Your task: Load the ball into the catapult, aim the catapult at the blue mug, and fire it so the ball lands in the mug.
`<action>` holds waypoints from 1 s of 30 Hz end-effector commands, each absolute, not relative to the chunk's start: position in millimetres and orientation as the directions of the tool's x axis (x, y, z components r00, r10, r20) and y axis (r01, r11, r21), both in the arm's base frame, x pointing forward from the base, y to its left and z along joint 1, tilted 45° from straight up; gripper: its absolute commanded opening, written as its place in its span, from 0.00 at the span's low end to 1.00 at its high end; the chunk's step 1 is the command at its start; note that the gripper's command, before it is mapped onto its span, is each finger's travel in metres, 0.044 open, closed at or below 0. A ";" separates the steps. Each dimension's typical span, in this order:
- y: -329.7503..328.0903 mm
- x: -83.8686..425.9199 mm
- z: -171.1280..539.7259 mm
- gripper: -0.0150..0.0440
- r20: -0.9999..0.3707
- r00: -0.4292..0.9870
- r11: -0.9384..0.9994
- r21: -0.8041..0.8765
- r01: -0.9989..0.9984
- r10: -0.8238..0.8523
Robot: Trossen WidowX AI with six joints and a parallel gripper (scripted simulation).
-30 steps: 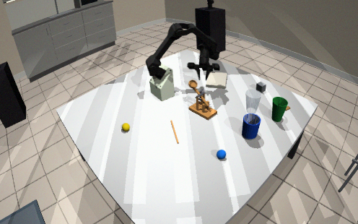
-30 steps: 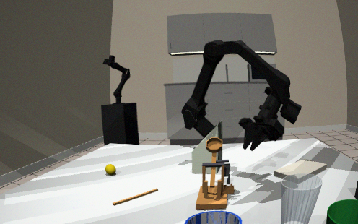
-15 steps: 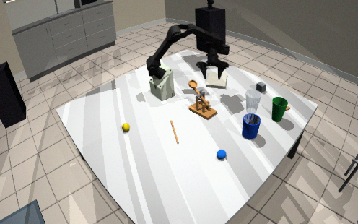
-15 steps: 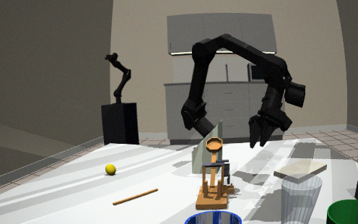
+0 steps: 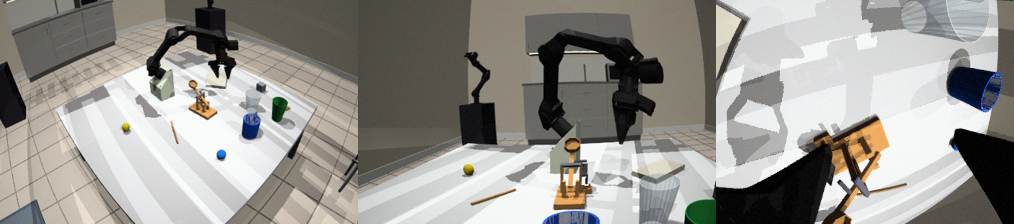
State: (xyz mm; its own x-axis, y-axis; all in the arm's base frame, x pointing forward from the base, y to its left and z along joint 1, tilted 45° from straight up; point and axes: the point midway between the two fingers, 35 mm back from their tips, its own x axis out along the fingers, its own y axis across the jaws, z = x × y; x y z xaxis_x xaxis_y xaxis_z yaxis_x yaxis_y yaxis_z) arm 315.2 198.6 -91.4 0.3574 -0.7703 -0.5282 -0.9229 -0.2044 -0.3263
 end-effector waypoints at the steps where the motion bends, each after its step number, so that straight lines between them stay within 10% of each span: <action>1: 205.2 336.6 -81.0 1.00 -0.569 0.360 -0.130 -0.405 -0.905 -0.739; 30: 207.4 498.0 39.0 1.00 -0.664 0.515 0.528 -0.746 -0.406 -0.542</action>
